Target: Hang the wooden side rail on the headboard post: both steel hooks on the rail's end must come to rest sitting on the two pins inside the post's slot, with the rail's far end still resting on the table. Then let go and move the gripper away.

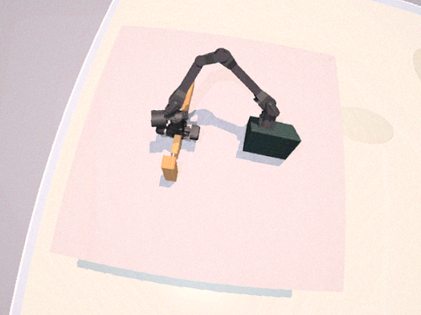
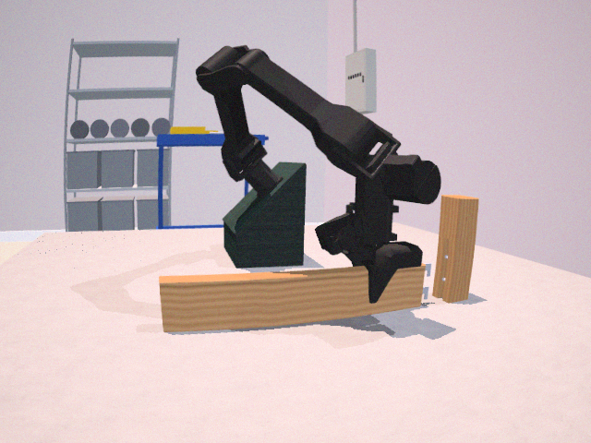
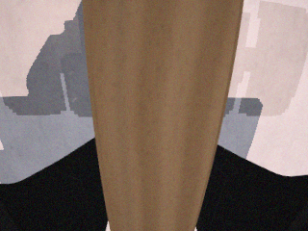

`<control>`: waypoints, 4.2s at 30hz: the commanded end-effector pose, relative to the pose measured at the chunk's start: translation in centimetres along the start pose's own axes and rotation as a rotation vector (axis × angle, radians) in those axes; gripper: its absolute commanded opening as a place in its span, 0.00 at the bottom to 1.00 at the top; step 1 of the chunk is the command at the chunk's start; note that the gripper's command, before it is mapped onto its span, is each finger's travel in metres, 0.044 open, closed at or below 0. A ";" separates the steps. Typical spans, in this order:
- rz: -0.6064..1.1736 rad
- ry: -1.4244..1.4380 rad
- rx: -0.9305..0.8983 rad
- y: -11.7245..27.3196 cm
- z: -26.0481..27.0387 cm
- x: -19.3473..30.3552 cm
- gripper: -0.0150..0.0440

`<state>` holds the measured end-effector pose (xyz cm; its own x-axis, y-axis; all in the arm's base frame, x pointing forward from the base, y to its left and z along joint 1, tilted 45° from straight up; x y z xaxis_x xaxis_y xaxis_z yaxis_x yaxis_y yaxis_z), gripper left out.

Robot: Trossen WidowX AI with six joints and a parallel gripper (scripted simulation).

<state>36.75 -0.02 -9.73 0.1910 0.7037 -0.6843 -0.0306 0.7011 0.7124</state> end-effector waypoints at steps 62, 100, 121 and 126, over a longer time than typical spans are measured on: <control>-0.004 0.028 0.001 0.9 0.0 0.0 0.25; -0.004 0.028 0.001 1.6 0.0 0.0 0.25; -0.004 0.028 0.001 1.9 0.0 0.0 0.25; -0.004 0.028 0.001 2.0 0.0 0.0 0.25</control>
<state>36.40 0.74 -8.72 0.1638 0.6996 -0.6955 -0.0098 0.7062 0.7080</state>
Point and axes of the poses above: the point midway between the two fingers, 35 mm back from their tips, its own y axis back along the fingers, its own z axis across the jaws, x = y × z, the point moved 3 cm from there along y, back along the fingers, and after that the axes turned 13 degrees about -y, right-handed, at the moved point
